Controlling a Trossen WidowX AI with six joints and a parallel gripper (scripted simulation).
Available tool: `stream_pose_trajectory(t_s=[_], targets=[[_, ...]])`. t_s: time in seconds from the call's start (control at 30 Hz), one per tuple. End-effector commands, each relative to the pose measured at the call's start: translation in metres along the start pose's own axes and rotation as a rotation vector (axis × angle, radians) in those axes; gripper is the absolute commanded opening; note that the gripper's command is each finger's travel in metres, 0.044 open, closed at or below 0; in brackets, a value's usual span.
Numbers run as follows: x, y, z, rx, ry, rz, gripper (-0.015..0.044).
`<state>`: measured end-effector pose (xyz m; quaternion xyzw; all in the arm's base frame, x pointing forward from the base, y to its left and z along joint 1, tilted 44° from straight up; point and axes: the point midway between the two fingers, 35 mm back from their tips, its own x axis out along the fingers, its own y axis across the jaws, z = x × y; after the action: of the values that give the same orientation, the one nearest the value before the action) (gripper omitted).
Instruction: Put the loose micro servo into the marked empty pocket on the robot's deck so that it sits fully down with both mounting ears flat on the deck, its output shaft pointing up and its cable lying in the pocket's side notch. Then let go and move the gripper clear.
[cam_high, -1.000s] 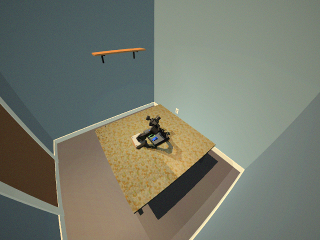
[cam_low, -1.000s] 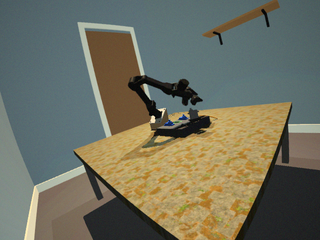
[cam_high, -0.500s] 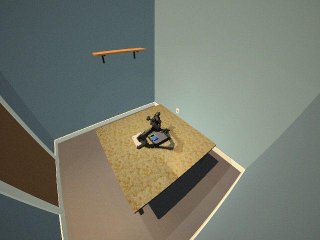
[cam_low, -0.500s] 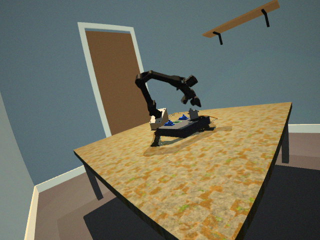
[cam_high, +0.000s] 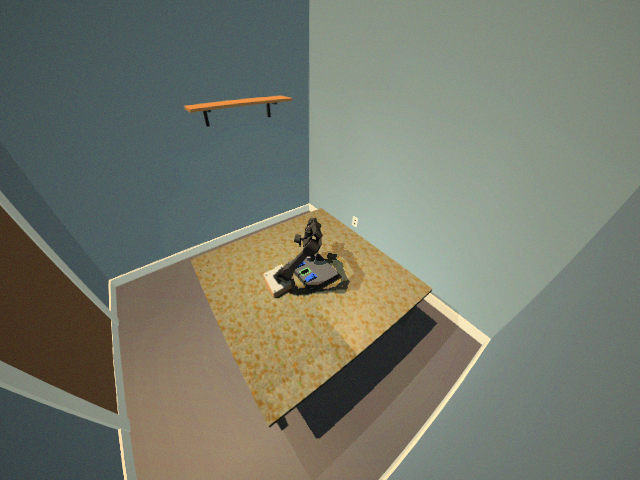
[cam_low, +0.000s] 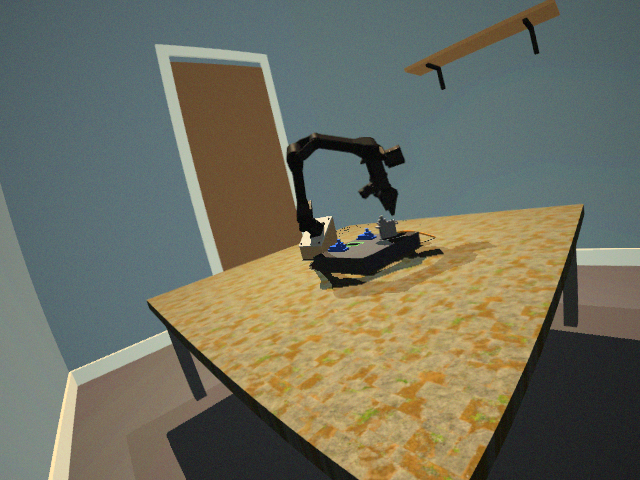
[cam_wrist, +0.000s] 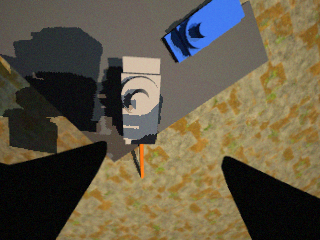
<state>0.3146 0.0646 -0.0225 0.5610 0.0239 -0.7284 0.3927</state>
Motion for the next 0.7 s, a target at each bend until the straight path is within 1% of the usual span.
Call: stream_pose_trajectory(t_s=[0.0, 0.07, 0.27, 0.47, 0.67], targets=[[-0.01, 0.01, 0.003, -0.045, -0.093, 0.095, 0.044], [-0.014, 0.013, 0.004, -0.062, -0.122, 0.125, 0.044], [-0.013, 0.014, 0.004, -0.065, -0.126, 0.129, 0.044], [0.01, 0.017, 0.007, -0.064, -0.126, 0.129, 0.044], [0.013, 0.017, 0.008, -0.065, -0.126, 0.129, 0.044]])
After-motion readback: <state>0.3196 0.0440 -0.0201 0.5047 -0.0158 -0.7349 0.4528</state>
